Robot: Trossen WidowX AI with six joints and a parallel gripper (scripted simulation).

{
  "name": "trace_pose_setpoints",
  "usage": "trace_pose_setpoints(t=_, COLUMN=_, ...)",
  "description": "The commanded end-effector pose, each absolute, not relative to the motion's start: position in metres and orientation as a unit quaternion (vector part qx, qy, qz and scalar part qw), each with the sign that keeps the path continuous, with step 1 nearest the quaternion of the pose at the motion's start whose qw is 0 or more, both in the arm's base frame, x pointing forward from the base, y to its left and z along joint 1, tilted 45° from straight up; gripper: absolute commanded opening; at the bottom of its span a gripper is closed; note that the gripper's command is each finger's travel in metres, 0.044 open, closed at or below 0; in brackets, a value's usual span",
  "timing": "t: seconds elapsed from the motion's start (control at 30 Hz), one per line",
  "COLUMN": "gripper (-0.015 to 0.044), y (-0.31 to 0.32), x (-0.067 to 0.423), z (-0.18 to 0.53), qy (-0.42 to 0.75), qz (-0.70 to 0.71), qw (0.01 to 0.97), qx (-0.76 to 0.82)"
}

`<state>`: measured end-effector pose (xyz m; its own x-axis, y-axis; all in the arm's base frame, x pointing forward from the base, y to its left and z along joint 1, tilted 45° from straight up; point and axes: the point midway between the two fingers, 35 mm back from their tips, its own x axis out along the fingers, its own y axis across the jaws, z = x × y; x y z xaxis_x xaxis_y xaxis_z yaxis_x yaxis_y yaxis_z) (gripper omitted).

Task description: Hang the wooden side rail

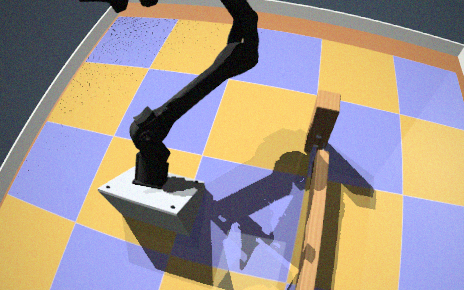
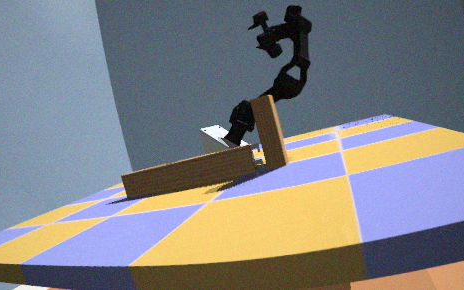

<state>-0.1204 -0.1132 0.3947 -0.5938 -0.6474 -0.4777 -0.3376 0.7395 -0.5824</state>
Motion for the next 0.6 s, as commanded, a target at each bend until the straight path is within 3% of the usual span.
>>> trace_pose_setpoints(t=0.0, gripper=0.0426, y=-0.114, x=-0.120, z=0.394, qy=0.862, qz=-0.227, qw=0.353, qx=-0.285)
trace_pose_setpoints(t=0.3, gripper=0.0440, y=-0.175, x=-0.089, z=0.365, qy=0.650, qz=-0.445, qw=0.569, qx=-0.235)
trace_pose_setpoints(t=0.57, gripper=0.0440, y=-0.216, x=-0.038, z=0.339, qy=0.442, qz=-0.511, qw=0.731, qx=-0.094)
